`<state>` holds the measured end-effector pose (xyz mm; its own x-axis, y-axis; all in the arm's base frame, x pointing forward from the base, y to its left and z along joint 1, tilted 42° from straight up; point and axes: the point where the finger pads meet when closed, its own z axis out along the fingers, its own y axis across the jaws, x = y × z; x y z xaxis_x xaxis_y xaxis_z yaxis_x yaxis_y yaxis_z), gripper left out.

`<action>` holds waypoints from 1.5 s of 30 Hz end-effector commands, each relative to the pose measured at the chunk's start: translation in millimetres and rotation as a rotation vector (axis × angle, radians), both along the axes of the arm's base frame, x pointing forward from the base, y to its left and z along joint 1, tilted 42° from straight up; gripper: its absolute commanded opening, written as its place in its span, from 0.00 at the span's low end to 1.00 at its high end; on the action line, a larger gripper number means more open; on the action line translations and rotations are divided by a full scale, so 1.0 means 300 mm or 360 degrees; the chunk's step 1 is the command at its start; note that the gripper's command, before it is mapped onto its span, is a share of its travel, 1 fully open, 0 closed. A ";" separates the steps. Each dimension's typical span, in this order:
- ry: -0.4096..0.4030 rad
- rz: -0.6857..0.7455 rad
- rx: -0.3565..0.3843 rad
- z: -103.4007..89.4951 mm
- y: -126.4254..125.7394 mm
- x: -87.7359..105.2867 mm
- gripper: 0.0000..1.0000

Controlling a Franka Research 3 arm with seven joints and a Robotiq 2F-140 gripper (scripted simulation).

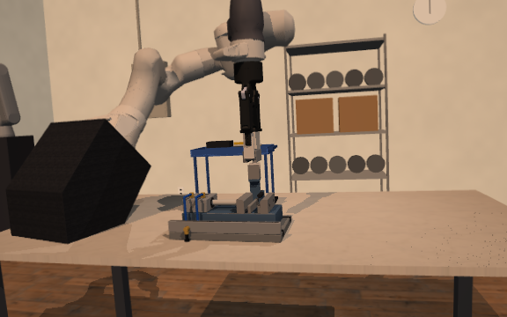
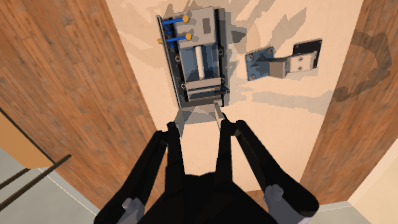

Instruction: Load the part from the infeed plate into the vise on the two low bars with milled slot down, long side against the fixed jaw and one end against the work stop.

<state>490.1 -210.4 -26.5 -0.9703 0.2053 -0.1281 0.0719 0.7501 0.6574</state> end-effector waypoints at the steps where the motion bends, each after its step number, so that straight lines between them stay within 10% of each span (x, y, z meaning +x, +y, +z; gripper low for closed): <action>1: -0.0003 -0.0008 -0.0009 -0.021 0.009 0.009 0.00; 45: -0.0003 -0.0008 -0.0009 -0.162 0.125 0.058 0.00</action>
<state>506.2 -171.9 -73.6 -0.9699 0.2091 -0.1244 0.0772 0.7491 0.6580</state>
